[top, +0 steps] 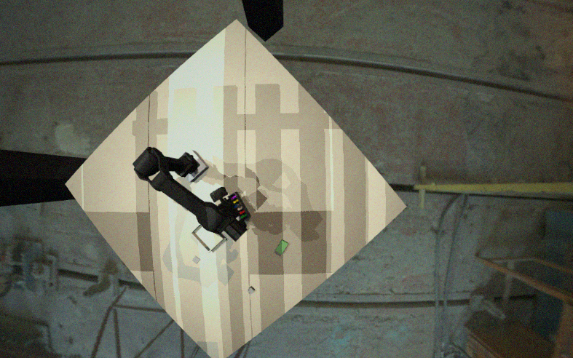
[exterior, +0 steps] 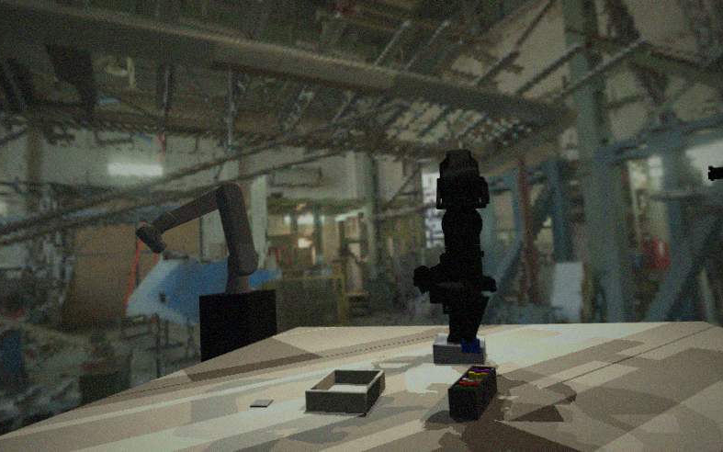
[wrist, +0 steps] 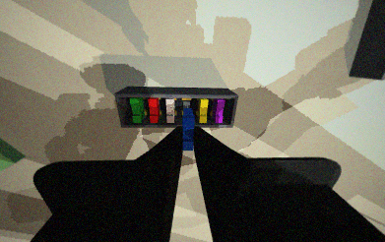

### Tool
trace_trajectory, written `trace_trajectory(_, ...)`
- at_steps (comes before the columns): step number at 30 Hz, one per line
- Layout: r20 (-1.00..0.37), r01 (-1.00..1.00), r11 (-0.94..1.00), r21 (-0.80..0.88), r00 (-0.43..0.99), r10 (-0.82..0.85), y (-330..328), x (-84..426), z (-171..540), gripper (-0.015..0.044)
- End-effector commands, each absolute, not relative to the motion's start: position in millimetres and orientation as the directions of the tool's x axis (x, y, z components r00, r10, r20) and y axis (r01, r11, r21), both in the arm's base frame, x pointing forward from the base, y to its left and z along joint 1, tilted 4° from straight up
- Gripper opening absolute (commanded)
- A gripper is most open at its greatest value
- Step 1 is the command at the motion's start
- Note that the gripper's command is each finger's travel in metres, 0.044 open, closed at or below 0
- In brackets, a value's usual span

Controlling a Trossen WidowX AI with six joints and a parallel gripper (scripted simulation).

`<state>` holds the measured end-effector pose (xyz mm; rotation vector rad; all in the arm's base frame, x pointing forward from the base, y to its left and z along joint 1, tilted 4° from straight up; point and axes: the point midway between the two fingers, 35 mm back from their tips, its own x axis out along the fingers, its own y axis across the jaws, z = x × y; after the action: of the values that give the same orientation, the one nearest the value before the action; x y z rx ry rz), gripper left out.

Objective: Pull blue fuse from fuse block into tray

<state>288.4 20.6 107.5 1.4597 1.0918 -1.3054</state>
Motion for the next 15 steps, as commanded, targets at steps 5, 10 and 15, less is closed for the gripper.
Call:
trace_trajectory(5, -0.996, 0.97, -0.239, 0.055, 0.07, 0.055, -13.5, 300.0, 108.6, 0.0)
trace_trajectory(10, -0.996, 0.97, -0.239, 0.055, 0.069, 0.052, -40.4, 305.2, 107.8, 0.0)
trace_trajectory(15, -0.996, 0.97, -0.239, 0.056, 0.069, 0.049, -68.2, 307.9, 106.7, 0.0)
